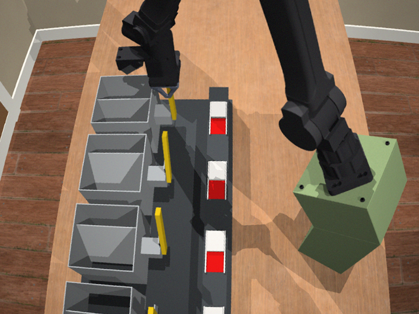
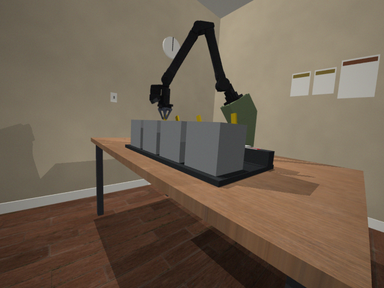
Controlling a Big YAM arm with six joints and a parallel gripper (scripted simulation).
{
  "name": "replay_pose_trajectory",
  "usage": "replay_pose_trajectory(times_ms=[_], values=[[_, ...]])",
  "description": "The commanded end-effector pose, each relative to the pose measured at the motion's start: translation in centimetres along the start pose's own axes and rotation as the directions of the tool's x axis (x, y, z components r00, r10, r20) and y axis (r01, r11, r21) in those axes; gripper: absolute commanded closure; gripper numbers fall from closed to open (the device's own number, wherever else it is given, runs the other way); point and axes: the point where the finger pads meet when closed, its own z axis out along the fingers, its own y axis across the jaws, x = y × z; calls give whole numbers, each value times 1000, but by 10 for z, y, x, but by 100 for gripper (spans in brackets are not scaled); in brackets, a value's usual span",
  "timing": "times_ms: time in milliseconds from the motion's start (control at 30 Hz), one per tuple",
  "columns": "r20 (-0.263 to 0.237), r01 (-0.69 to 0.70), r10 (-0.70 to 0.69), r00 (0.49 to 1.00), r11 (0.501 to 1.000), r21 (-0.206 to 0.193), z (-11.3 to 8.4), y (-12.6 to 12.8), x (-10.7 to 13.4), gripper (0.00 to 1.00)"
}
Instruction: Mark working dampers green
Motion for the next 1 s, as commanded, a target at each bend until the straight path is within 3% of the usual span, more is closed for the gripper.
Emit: replay_pose_trajectory(times_ms=[0,433,467,967], values=[[-13,-5,5,1000,1000,-10,12,6,5,64],[-13,-5,5,1000,1000,-10,12,6,5,64],[-13,-5,5,1000,1000,-10,12,6,5,83],[-14,-7,7,1000,1000,-8,11,4,6,83]])
